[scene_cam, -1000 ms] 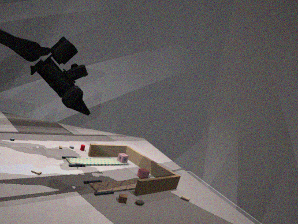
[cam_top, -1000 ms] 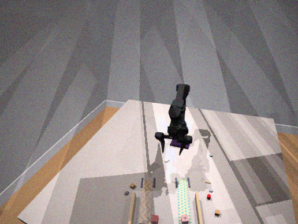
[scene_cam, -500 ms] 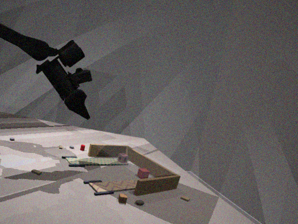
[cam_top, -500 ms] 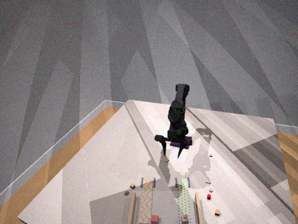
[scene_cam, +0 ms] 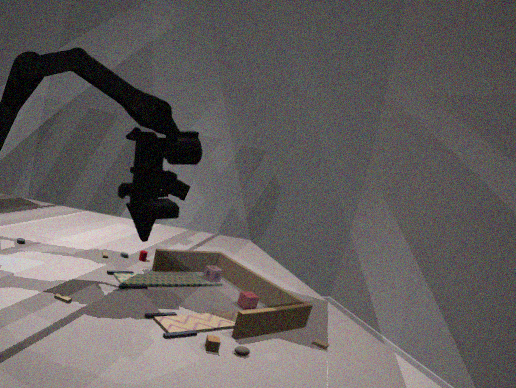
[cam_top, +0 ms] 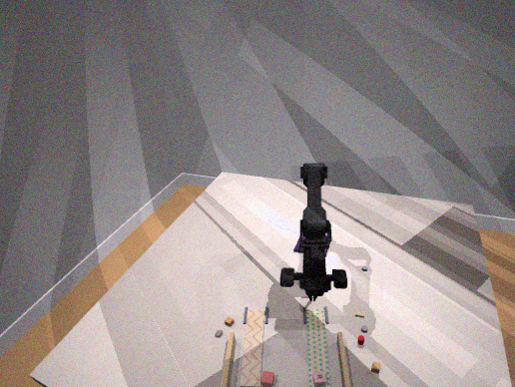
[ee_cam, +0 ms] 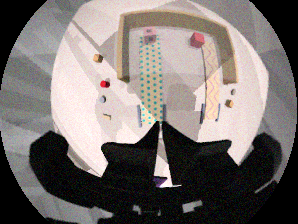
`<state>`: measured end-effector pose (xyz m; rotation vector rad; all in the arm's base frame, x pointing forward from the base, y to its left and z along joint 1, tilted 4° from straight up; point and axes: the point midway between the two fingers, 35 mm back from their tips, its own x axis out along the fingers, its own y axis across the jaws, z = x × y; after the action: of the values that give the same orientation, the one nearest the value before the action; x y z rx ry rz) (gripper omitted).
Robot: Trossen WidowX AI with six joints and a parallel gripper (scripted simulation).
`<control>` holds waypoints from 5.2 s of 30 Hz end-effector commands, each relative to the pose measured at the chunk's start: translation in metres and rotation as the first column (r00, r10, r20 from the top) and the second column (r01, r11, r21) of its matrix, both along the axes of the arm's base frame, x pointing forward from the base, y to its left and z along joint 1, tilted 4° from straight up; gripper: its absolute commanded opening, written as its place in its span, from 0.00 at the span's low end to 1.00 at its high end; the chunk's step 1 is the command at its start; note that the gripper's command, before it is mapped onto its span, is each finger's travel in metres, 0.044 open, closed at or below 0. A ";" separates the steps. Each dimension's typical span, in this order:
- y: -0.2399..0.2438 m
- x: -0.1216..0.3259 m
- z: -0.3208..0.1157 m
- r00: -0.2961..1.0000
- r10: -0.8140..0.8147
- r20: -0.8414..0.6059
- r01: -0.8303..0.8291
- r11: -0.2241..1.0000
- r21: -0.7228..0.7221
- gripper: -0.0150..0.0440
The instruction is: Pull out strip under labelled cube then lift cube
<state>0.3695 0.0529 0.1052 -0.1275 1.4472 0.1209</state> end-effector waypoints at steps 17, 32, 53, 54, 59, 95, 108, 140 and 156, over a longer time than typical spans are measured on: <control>0.011 -0.003 -0.035 0.986 0.040 -0.160 -0.043 0.999 -0.015 0.25; 0.011 -0.005 -0.060 0.986 0.040 -0.160 -0.043 0.999 -0.015 0.25; 0.009 -0.011 -0.089 0.986 0.040 -0.160 -0.043 0.999 -0.015 0.25; 0.009 -0.011 -0.089 0.986 0.040 -0.160 -0.043 0.999 -0.015 0.25; 0.009 -0.011 -0.089 0.986 0.040 -0.160 -0.043 0.999 -0.015 0.25; 0.009 -0.011 -0.092 0.986 0.040 -0.160 -0.043 0.999 -0.015 0.25; 0.006 -0.022 -0.092 0.986 0.040 -0.161 -0.043 0.999 -0.015 0.25; -0.005 -0.070 -0.092 0.986 0.040 -0.165 -0.043 0.999 -0.016 0.25; -0.010 -0.094 -0.092 0.985 0.039 -0.167 -0.043 0.999 -0.017 0.25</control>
<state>0.2867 0.0447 0.0169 -0.1617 1.5928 0.1485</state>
